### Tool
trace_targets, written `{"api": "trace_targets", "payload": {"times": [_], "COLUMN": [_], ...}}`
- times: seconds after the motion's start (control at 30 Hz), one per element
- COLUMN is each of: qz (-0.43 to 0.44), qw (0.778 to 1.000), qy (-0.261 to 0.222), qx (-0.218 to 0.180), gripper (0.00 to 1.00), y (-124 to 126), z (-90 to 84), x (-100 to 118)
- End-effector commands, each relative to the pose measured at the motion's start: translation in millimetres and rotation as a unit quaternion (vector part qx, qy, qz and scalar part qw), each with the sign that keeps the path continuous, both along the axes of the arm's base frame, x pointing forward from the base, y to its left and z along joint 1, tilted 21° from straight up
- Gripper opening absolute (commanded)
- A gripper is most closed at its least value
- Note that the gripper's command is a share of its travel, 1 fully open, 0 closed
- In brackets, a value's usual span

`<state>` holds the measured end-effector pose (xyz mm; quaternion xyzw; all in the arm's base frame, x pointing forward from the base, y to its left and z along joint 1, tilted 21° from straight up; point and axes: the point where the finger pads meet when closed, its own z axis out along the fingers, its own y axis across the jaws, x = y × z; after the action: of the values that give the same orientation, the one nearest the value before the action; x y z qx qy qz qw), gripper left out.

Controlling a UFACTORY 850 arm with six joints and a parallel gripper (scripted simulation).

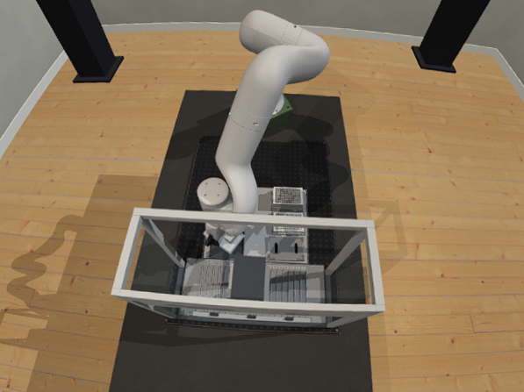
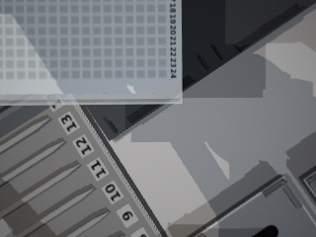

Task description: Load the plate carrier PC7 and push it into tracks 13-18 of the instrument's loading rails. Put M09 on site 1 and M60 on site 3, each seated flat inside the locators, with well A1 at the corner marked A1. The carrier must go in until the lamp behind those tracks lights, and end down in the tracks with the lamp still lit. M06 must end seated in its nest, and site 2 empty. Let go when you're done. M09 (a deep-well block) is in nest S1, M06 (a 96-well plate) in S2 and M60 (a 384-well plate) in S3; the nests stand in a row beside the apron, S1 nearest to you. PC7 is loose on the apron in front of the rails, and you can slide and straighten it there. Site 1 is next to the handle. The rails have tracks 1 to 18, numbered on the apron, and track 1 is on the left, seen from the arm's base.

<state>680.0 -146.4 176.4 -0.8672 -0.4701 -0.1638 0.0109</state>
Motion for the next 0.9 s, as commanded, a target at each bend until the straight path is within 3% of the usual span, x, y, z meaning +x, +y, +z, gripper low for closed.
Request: {"api": "trace_targets", "payload": {"times": [0.0, 0.23, 0.43, 0.87], "qz": [0.101, 0.178, 0.269, 0.271], "qw": [0.994, 0.982, 0.958, 0.958], "qy": [-0.031, -0.046, -0.063, -0.064], "qx": [-0.019, -0.043, -0.071, -0.071], "gripper": [0.00, 0.00, 0.00, 0.00], "y": [-0.4, -0.4, -0.4, -0.4], "z": [1.1, 1.1, 1.1, 1.1], "x": [0.6, 0.6, 0.6, 0.6]}}
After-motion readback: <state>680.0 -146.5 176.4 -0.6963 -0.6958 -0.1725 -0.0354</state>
